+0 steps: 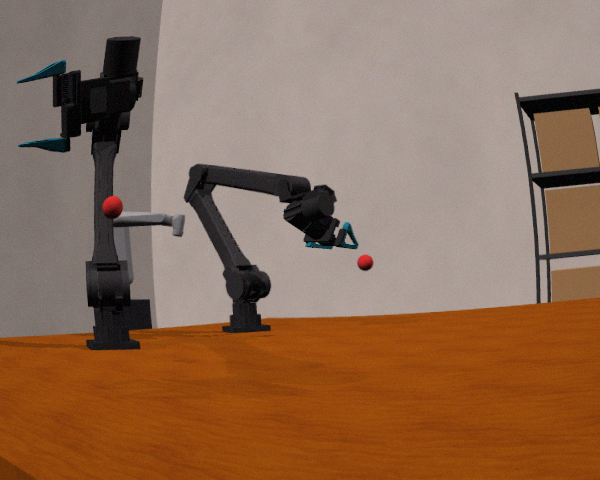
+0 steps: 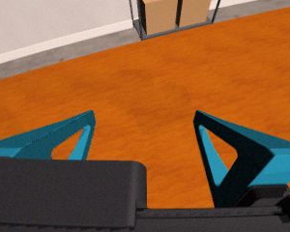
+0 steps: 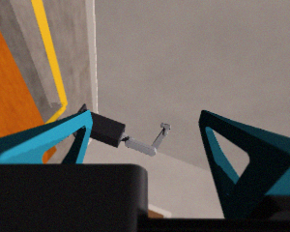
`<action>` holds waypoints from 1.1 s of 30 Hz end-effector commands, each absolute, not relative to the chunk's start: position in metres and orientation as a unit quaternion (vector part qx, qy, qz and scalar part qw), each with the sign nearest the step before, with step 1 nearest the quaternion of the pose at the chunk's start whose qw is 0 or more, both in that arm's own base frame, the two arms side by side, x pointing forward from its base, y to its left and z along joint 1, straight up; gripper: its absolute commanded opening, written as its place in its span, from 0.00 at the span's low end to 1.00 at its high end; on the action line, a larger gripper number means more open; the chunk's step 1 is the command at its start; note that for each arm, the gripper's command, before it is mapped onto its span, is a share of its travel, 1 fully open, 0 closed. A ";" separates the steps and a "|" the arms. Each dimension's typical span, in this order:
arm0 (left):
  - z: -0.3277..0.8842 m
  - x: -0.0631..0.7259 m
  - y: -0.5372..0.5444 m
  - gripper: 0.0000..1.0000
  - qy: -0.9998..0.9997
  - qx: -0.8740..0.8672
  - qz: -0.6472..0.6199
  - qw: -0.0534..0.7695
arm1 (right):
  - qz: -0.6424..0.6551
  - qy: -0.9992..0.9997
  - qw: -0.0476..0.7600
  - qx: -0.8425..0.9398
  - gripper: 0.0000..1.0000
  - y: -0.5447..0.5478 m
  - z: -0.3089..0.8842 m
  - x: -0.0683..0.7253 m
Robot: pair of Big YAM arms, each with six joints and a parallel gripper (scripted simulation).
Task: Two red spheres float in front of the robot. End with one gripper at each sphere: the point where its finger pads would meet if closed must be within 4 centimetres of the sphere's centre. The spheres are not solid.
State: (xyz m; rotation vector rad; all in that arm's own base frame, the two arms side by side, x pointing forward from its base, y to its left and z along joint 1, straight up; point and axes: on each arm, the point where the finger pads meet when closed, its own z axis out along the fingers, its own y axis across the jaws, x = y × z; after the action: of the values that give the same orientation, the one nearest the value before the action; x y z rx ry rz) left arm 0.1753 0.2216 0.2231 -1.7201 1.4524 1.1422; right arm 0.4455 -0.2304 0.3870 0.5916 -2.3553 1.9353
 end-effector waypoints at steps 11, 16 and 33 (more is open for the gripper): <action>0.226 0.177 0.222 1.00 0.546 -0.650 0.430 0.307 | 0.625 -0.758 0.014 0.187 1.00 -0.230 0.392 0.445; 0.226 0.177 0.222 1.00 0.546 -0.650 0.430 0.307 | 0.625 -0.758 0.014 0.187 1.00 -0.230 0.392 0.445; 0.198 0.191 0.221 1.00 0.613 -0.641 0.372 0.274 | 0.573 -0.794 -0.123 0.163 1.00 -0.210 0.387 0.412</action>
State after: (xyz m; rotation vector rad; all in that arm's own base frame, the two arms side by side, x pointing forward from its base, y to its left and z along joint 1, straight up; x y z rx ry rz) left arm 0.1894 0.2148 0.1927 -1.7544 1.6200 0.9957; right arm 0.4274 -0.2085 0.3569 0.7182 -2.6015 1.8808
